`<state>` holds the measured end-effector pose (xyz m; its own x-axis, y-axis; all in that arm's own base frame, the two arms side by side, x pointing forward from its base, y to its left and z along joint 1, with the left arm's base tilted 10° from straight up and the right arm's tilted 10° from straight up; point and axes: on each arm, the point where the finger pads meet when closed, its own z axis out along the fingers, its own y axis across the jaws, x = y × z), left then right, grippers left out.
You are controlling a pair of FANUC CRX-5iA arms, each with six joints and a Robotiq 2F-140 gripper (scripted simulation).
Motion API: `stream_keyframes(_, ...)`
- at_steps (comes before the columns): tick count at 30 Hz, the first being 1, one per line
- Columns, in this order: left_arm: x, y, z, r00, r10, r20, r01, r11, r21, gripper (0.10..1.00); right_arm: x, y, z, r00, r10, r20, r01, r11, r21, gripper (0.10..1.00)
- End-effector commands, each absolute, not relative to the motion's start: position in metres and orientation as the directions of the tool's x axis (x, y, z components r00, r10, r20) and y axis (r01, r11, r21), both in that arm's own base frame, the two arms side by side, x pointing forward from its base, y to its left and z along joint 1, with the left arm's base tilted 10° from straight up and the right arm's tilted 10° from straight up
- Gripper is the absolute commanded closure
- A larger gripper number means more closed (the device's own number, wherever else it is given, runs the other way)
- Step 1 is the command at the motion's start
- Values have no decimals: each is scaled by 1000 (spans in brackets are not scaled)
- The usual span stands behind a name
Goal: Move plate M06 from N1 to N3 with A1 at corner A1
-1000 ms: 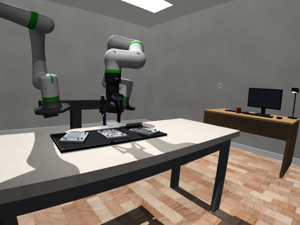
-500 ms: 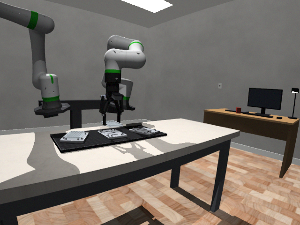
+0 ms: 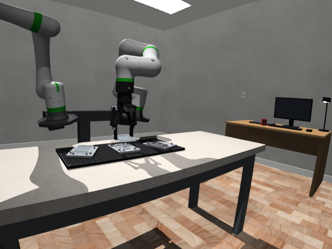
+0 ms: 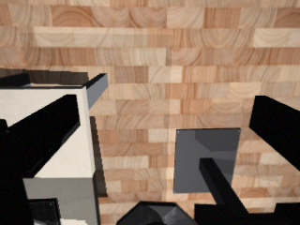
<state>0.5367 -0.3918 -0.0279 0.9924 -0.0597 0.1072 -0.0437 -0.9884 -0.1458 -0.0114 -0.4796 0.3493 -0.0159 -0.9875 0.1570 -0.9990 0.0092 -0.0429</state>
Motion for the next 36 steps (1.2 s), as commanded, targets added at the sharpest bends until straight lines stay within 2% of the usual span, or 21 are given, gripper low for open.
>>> stream_keyframes(1,538,-392,-32,992,-60,109,-44,-989,-144,488,-12,-480,350,-16,-987,159,-999,9,-43,98)
stream_keyframes(36,540,-389,-50,992,-60,109,-44,-989,-144,488,-12,-480,350,-16,-987,159,-999,9,-43,98)
